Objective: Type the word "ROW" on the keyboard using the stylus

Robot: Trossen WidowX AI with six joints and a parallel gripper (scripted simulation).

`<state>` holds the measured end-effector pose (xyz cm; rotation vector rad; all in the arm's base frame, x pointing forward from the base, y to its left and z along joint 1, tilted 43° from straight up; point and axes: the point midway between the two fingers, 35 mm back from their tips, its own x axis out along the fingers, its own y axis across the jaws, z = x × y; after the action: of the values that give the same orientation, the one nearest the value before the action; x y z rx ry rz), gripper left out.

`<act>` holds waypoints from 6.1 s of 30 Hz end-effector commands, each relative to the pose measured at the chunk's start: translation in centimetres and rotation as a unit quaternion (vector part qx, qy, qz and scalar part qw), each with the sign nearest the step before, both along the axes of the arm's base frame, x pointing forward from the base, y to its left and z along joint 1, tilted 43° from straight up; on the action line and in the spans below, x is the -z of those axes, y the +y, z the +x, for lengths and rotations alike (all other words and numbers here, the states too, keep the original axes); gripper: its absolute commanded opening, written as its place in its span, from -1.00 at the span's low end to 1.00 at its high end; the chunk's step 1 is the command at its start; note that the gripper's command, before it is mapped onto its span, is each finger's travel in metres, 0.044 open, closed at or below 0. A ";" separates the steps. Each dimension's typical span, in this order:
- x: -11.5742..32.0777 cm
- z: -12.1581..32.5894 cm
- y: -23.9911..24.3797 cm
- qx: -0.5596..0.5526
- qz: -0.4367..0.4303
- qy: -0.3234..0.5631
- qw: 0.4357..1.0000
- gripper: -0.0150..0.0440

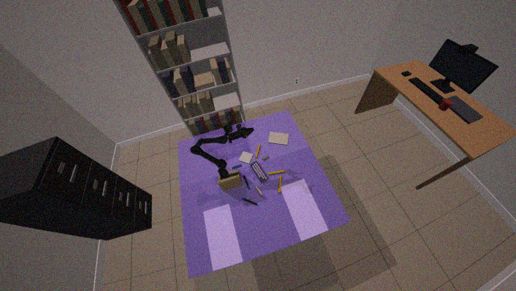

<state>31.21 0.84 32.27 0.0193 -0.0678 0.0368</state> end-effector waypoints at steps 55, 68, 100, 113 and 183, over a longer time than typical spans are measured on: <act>35.2 -2.1 6.6 -0.373 0.112 0.655 0.648 -0.49; 39.6 0.1 1.9 -0.372 0.111 0.655 0.649 -0.49; 33.1 -6.4 8.4 -0.373 0.113 0.655 0.647 -0.49; 28.7 -5.8 4.3 -0.372 0.112 0.656 0.647 -0.49; 27.8 -16.5 14.9 -0.372 0.055 0.856 0.355 0.02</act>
<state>14.83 15.54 4.80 0.2161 2.1546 0.9439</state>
